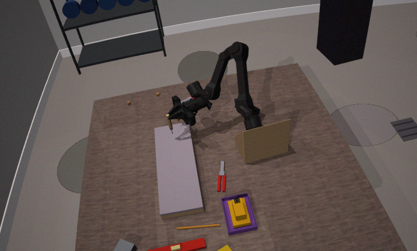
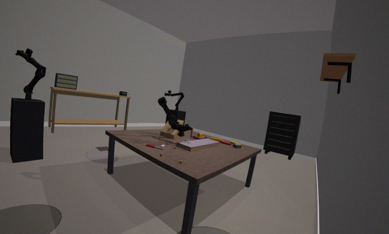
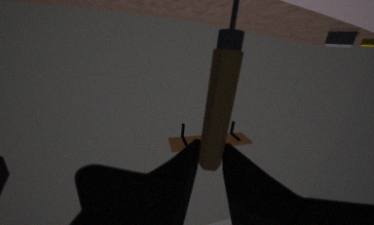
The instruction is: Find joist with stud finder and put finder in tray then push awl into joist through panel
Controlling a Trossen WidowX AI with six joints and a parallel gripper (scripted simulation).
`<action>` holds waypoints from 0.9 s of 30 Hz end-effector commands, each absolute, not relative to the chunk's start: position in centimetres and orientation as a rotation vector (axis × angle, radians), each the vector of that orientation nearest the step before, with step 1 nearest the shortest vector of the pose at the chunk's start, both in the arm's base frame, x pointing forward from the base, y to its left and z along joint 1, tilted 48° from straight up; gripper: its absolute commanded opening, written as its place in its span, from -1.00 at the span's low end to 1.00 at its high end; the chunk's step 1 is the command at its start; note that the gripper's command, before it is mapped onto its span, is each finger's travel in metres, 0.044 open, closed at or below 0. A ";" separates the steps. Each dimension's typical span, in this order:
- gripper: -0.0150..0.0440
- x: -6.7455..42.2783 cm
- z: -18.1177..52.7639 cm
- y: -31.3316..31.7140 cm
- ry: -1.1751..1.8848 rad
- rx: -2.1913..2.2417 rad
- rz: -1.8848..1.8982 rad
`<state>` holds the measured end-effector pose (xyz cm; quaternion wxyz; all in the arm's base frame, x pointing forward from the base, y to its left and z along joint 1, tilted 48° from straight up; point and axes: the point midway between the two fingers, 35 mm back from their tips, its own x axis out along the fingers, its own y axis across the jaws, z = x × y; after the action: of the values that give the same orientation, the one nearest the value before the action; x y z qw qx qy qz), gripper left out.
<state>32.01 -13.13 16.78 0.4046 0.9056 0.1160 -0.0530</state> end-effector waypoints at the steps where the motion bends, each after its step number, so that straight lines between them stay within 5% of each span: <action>1: -0.49 32.0 16.7 -13.2 0.299 2.280 -0.125; 27: -0.49 31.9 14.9 -15.3 0.299 2.279 -0.126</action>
<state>31.89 -15.09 15.04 0.4048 0.9054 0.1162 -0.0536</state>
